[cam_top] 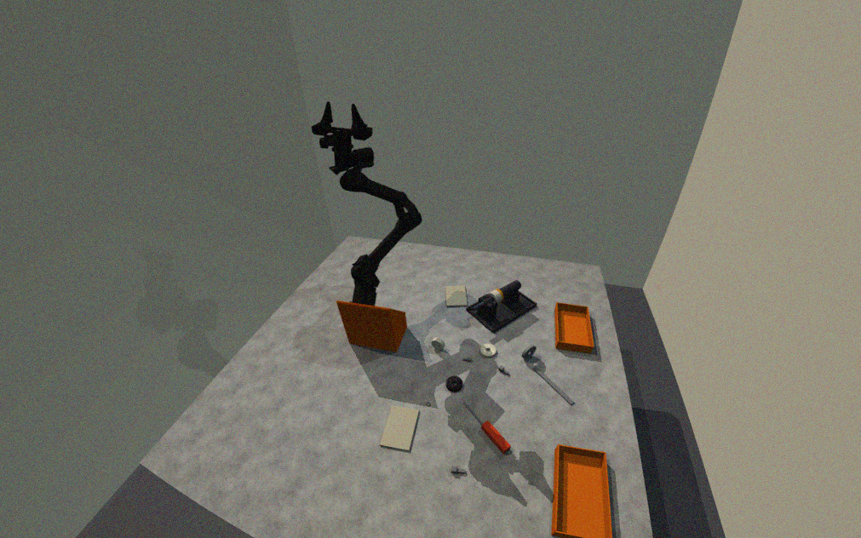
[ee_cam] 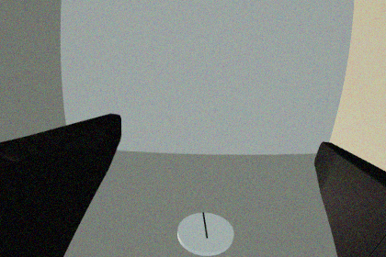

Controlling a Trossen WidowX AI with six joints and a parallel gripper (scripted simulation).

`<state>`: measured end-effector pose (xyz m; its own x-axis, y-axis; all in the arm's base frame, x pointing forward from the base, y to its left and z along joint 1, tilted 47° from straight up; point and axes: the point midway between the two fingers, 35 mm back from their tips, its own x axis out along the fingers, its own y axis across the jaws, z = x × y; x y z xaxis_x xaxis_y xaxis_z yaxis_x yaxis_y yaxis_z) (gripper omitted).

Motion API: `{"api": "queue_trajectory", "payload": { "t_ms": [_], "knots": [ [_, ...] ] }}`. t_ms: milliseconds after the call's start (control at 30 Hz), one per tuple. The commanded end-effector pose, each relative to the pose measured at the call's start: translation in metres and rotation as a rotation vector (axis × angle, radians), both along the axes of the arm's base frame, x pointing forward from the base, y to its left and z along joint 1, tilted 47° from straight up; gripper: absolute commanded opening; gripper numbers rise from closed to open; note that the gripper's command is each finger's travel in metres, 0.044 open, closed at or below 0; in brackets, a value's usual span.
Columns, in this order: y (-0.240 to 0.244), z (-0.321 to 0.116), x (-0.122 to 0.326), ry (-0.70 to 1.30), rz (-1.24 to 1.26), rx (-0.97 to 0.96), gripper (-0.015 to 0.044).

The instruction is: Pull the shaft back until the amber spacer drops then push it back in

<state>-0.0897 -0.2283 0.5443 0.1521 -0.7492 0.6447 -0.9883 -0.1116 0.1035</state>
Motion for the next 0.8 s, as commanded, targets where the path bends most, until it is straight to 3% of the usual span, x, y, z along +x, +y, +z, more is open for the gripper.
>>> {"api": "queue_trajectory", "payload": {
  "t_ms": [0, 333, 567, 767],
  "knots": [
    [-0.002, -0.001, 0.000, -0.007, 0.009, 0.005, 0.0426],
    [-0.091, -0.047, 0.053, -0.389, 0.491, 0.352, 0.0440],
    [-0.136, -0.096, 0.132, -0.638, 0.806, 0.701, 0.0440],
    [-0.147, -0.140, 0.213, -0.794, 1.000, 1.027, 0.0440]
  ]
}}
